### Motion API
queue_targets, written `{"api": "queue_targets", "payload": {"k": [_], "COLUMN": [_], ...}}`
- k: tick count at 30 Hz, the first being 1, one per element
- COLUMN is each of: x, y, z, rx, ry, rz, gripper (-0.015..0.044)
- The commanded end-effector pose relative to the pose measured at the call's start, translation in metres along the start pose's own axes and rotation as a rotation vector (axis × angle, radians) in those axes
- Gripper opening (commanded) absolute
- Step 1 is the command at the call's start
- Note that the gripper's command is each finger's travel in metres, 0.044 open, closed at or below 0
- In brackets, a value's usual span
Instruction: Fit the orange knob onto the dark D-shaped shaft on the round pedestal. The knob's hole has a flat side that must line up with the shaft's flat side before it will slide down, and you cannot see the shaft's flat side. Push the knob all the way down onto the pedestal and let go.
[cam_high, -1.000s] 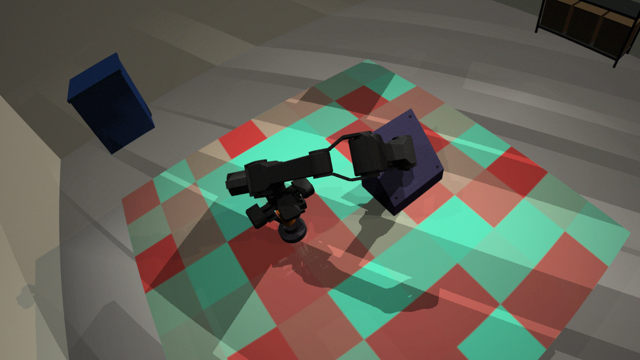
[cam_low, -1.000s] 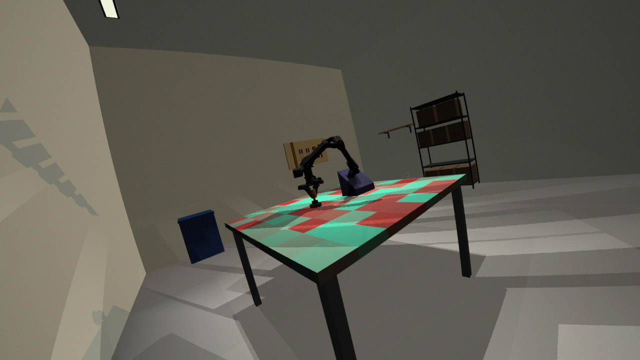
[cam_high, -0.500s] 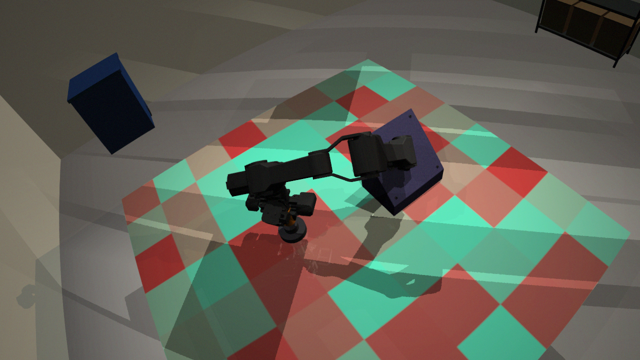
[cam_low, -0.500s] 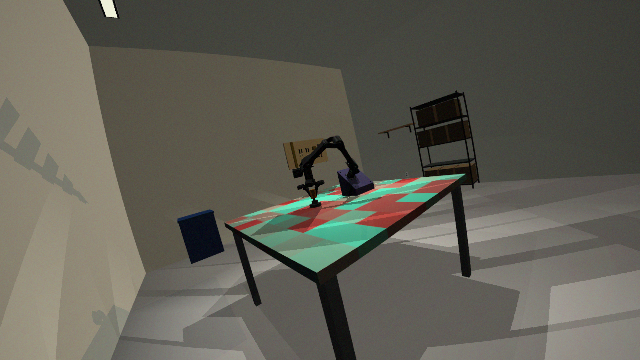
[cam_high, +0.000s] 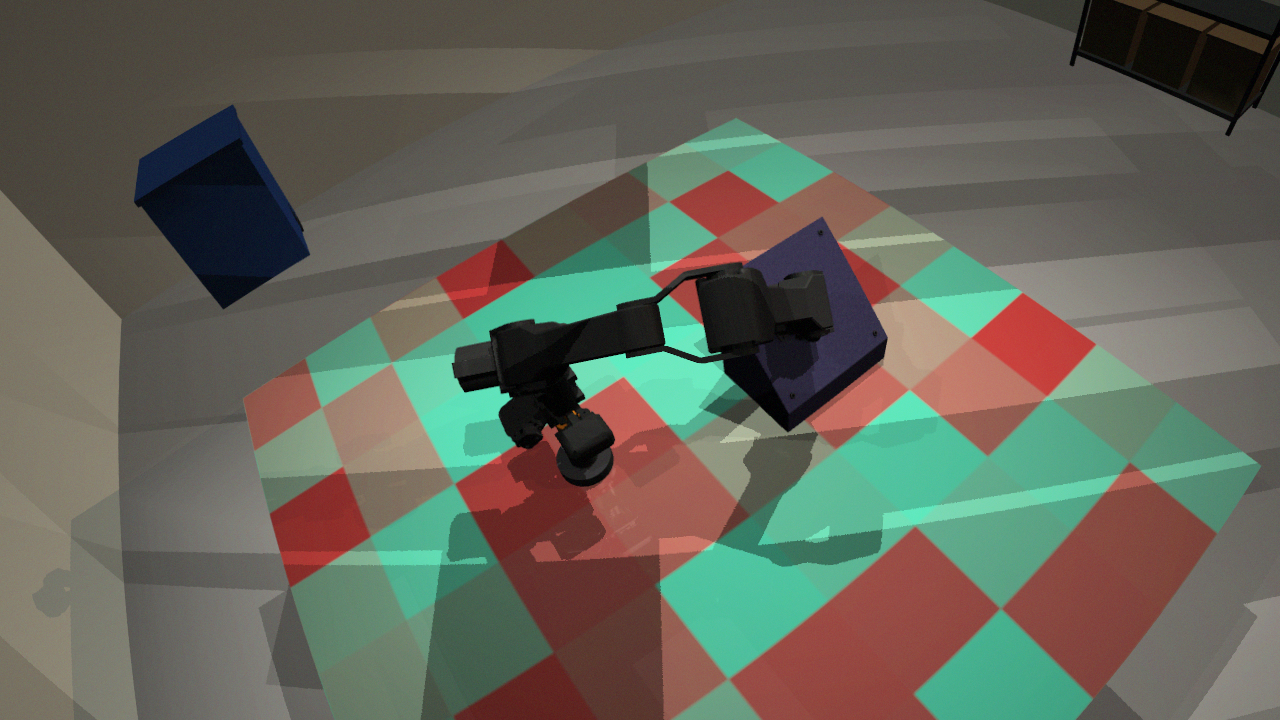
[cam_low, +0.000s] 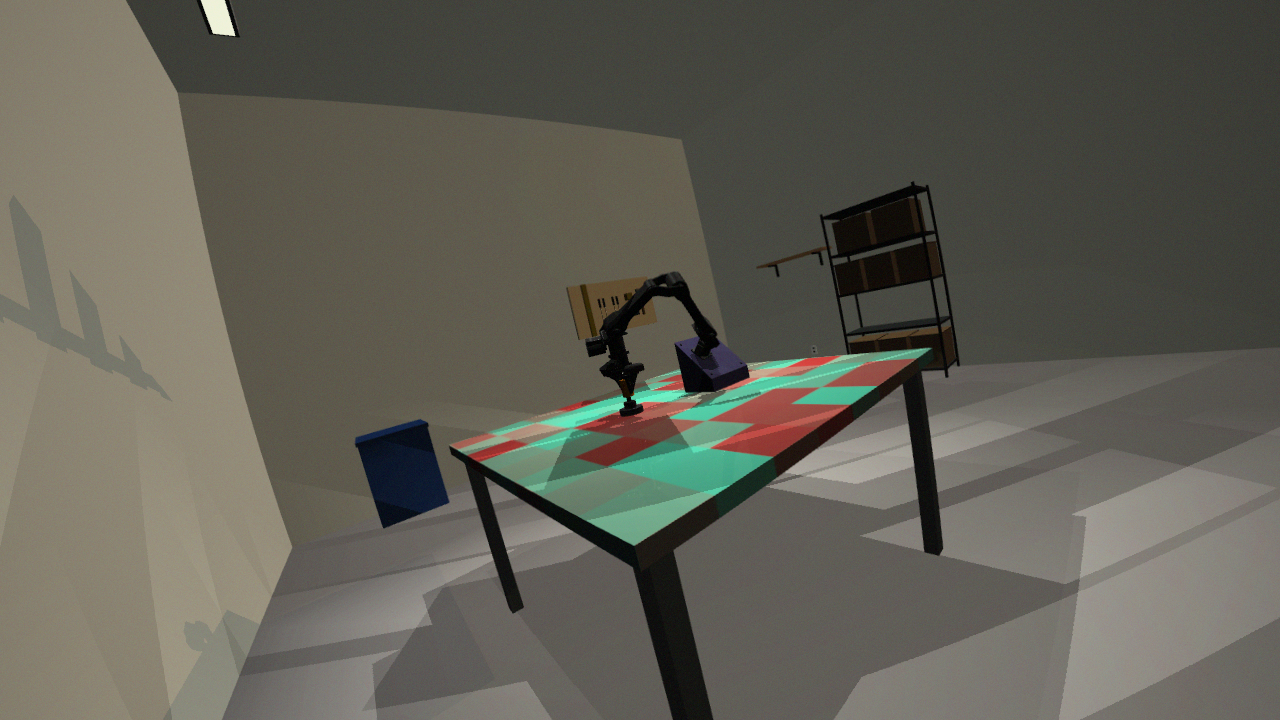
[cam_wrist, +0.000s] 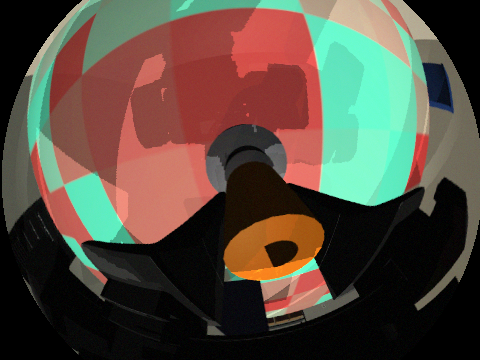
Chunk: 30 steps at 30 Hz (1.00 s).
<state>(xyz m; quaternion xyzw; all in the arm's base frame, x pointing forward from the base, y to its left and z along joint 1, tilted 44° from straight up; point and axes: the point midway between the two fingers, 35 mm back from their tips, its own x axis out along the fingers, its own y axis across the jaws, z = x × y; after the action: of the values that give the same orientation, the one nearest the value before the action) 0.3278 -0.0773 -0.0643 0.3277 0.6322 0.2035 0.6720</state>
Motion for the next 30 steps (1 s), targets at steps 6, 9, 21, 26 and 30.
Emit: {"api": "queue_targets", "payload": {"k": [6, 9, 21, 26, 30], "x": [-0.0047, -0.0024, 0.0010, -0.0024, -0.0037], "y": [-0.0013, -0.0013, -0.0012, -0.0010, -0.0008], "z": [0.0030, 0.0028, 0.0002, 0.0003, 0.0009], "rx": [0.230, 0.230, 0.230, 0.230, 0.255], "ry": [-0.009, -0.009, -0.009, -0.009, -0.009], "rz": [-0.006, -0.005, -0.005, -0.005, -0.005], "gripper": [0.0000, 0.0000, 0.0000, 0.0000, 0.0000]}}
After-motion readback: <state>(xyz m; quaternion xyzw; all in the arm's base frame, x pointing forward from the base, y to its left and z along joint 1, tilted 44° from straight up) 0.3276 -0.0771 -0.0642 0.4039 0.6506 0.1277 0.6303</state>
